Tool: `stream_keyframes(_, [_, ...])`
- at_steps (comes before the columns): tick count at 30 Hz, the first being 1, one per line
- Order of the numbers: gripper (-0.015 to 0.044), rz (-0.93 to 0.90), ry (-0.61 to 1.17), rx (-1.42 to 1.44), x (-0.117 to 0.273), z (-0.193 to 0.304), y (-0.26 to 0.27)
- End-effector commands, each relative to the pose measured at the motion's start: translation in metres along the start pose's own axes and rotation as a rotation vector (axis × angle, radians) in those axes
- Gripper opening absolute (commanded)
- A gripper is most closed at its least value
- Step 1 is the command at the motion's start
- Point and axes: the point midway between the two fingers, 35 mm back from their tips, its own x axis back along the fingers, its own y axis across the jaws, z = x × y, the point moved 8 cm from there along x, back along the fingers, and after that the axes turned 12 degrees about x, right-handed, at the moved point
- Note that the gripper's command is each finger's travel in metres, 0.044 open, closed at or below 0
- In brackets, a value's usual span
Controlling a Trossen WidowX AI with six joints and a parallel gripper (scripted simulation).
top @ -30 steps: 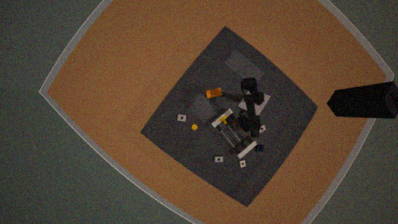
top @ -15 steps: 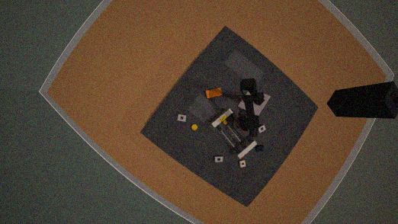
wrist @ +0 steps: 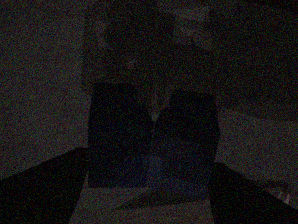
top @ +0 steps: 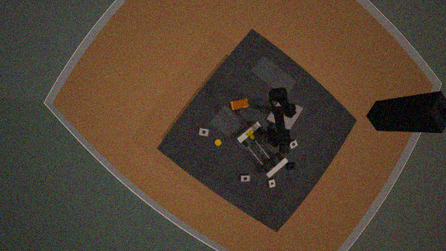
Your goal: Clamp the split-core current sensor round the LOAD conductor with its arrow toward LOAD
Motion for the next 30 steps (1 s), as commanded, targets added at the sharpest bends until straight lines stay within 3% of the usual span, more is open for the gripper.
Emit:
stream_keyframes(1, [0.0222,0.001,0.001,-0.001,0.000,0.000,0.000])
stream_keyframes(10, [0.0000,-0.006,0.001,0.002,0.033,-0.005,0.003])
stream_keyframes(25, [0.0000,0.002,0.004,0.002,0.116,0.000,0.001])
stream_keyframes(30, [0.0000,0.003,0.005,0.007,0.119,0.000,0.000])
